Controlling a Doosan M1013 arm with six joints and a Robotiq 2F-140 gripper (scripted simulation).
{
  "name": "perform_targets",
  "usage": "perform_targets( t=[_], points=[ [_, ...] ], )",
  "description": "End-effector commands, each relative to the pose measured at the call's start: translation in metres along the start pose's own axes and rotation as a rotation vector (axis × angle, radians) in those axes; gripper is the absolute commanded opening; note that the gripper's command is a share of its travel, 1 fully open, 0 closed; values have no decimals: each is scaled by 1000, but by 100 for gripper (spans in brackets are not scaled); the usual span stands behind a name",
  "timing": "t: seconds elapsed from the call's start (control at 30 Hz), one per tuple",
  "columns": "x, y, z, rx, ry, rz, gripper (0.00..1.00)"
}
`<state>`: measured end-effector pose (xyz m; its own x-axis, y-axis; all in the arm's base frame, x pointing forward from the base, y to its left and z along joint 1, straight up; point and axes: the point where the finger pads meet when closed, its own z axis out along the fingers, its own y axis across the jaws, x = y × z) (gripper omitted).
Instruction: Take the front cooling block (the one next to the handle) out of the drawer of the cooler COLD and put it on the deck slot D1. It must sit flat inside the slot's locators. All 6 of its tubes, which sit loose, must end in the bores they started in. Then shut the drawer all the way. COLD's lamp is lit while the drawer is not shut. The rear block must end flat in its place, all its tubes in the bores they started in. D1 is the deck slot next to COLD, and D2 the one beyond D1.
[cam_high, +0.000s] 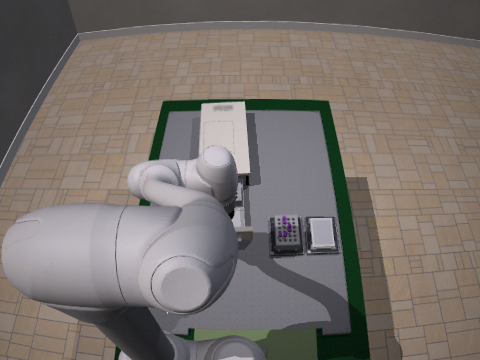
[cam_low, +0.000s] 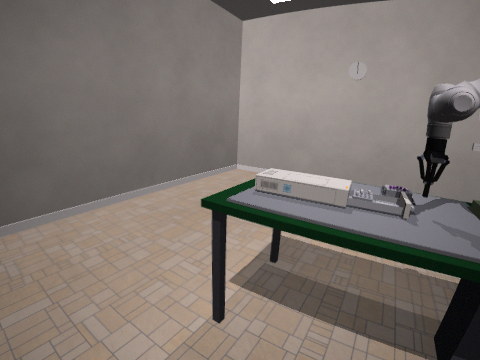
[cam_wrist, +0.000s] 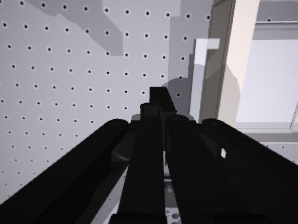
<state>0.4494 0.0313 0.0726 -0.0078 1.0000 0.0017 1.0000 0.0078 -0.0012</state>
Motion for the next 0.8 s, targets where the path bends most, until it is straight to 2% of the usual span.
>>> perform_targets(
  t=[0.0,0.77],
  points=[
    [0,1,3,-1,0,0,10],
    [0,1,31,-1,0,0,10]
  ],
)
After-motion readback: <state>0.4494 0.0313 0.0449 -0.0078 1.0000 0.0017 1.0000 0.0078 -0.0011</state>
